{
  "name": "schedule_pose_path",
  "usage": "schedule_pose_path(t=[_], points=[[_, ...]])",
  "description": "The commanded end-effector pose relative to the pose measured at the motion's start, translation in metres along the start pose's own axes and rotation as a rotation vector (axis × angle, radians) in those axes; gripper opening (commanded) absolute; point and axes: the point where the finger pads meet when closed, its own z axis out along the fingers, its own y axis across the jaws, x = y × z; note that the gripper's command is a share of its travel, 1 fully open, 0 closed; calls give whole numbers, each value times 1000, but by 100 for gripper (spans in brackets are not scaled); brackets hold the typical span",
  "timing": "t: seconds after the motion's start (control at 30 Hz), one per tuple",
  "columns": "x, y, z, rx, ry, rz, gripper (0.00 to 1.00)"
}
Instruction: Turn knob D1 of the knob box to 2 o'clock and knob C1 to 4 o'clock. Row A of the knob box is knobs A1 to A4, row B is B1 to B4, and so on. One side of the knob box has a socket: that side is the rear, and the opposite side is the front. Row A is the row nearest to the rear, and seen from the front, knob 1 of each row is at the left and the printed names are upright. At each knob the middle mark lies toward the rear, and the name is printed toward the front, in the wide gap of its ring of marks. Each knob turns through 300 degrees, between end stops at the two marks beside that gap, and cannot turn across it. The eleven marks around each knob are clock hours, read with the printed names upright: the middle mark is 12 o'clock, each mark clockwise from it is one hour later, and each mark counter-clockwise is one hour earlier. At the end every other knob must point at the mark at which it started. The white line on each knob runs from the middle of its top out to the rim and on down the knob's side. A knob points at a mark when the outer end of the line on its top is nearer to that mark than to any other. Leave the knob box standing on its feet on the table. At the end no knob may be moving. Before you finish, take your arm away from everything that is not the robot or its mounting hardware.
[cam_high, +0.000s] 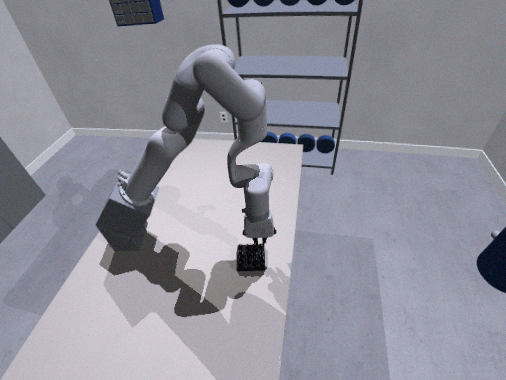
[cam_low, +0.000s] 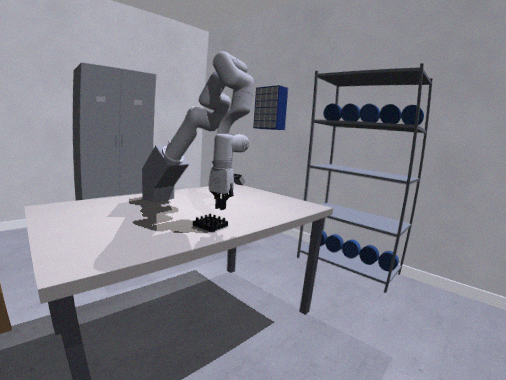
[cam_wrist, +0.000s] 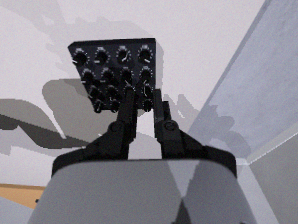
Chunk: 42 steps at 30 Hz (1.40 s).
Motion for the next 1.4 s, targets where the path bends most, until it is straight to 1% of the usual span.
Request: schedule_pose_path(t=[0.0,0.87,1.37], points=[[-1,1,3,-3,-1,0,19],[-2,1,32,-2,-1,0,19],[-2,2,39,-2,-1,0,19]])
